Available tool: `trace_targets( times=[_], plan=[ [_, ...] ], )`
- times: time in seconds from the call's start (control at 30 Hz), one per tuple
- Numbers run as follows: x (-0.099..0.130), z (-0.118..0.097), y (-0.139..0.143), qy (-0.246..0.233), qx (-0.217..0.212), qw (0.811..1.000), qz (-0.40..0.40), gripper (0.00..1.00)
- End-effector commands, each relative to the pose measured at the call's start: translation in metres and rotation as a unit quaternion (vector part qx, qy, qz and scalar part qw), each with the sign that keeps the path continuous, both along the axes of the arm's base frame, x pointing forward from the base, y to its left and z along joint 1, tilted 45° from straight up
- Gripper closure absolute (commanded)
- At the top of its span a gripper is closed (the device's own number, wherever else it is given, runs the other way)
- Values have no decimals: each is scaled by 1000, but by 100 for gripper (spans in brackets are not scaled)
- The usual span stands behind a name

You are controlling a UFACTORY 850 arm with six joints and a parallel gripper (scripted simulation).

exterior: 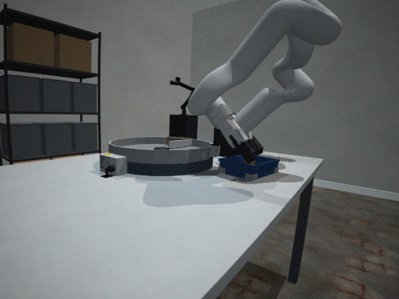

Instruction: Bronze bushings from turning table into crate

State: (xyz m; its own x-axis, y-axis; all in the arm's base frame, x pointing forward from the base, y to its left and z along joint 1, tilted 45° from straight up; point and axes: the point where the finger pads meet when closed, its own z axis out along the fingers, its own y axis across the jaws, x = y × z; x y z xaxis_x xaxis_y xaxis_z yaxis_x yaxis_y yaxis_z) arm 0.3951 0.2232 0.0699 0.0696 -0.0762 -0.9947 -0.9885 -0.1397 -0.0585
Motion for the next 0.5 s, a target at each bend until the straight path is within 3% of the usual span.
trace_targets(
  times=[0.0, 0.47],
  plan=[
    [1, 0, 0, -1, 0, 1000, 0, 88],
    [1, 7, -7, -1, 0, 1000, 0, 88]
  ],
)
